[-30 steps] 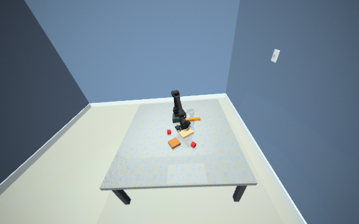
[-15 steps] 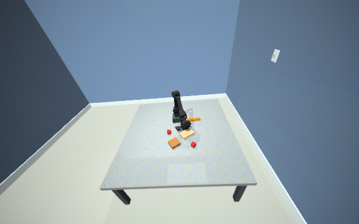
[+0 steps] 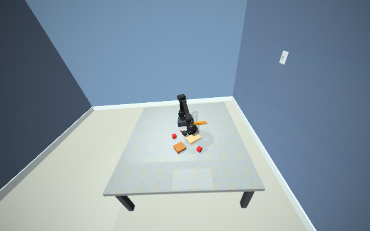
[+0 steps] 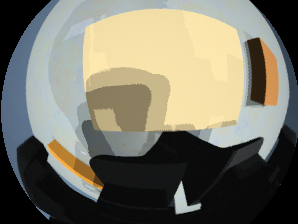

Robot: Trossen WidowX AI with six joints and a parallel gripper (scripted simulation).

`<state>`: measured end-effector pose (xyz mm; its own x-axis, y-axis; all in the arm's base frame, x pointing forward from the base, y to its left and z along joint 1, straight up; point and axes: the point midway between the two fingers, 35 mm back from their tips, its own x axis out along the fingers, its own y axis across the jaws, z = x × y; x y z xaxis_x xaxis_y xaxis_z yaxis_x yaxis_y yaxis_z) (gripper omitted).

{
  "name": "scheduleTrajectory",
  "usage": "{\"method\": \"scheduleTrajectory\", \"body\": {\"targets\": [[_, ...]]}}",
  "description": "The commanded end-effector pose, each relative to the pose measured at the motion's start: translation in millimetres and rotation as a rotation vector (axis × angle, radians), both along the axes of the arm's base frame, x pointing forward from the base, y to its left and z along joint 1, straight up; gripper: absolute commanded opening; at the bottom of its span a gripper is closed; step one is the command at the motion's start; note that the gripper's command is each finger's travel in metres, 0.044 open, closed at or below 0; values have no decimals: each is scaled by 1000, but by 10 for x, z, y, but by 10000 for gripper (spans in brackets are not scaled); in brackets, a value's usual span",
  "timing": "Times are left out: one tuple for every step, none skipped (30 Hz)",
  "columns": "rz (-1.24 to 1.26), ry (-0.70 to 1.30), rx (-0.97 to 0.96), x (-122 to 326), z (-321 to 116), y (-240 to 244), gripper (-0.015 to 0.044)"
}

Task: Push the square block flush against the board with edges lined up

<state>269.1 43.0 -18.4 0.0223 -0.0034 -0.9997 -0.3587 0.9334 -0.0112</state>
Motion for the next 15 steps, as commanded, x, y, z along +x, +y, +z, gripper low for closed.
{"method": "scheduleTrajectory", "body": {"targets": [[-4,-10,1,77,5,27,0],[-4,-10,1,85,4,30,0],[-4,-10,1,94,4,34,0],[-4,-10,1,102,4,38,0],[-4,-10,1,110,3,41,0],[-4,-11,2,118,3,45,0],[-4,-11,2,126,2,49,0],[-4,-11,2,134,2,53,0],[-4,-11,2,142,1,57,0],[-4,-11,2,151,1,60,0],[-4,-11,2,159,0,64,0],[-4,-11,2,167,-1,68,0],[-4,-11,2,175,-1,72,0],[-4,-11,2,183,-2,76,0],[-4,-11,2,191,-3,79,0]]}}
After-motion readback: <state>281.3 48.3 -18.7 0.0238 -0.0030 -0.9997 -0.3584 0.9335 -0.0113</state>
